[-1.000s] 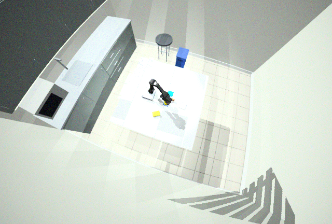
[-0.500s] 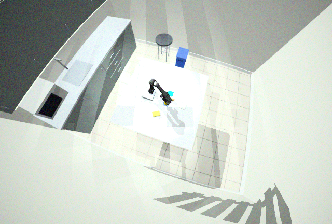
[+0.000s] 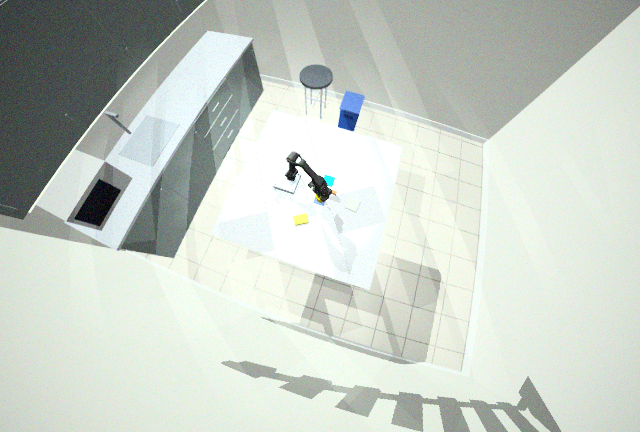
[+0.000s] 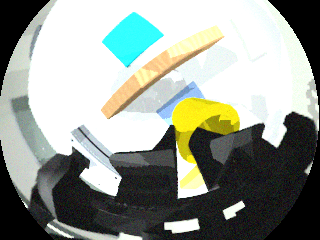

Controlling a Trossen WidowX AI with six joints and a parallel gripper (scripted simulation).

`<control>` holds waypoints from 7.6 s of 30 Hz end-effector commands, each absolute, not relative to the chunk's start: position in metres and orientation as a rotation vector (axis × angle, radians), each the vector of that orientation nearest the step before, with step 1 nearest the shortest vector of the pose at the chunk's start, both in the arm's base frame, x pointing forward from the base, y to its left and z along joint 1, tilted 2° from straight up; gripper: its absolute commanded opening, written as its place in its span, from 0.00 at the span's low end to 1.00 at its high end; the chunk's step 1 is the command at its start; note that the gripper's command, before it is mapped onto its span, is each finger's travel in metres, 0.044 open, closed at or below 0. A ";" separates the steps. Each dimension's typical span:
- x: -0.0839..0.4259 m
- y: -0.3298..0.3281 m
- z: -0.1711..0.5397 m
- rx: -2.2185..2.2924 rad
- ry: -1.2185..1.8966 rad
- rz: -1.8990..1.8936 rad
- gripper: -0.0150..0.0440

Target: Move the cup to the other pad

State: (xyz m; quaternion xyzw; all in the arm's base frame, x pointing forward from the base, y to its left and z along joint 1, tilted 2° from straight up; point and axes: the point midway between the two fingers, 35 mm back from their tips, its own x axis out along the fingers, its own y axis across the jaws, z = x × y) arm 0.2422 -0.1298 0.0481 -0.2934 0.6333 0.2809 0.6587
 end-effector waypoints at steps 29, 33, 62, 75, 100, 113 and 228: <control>0.239 -0.127 0.102 -0.672 1.427 0.633 0.25; 0.239 -0.127 0.102 -0.672 1.427 0.633 0.25; 0.257 -0.077 0.105 -0.673 1.424 0.629 0.25; 0.264 -0.053 0.105 -0.672 1.423 0.630 0.25; 0.276 -0.006 0.107 -0.669 1.420 0.632 0.25; 0.282 0.020 0.108 -0.667 1.418 0.634 0.25; 0.291 0.047 0.074 -0.666 1.411 0.637 0.50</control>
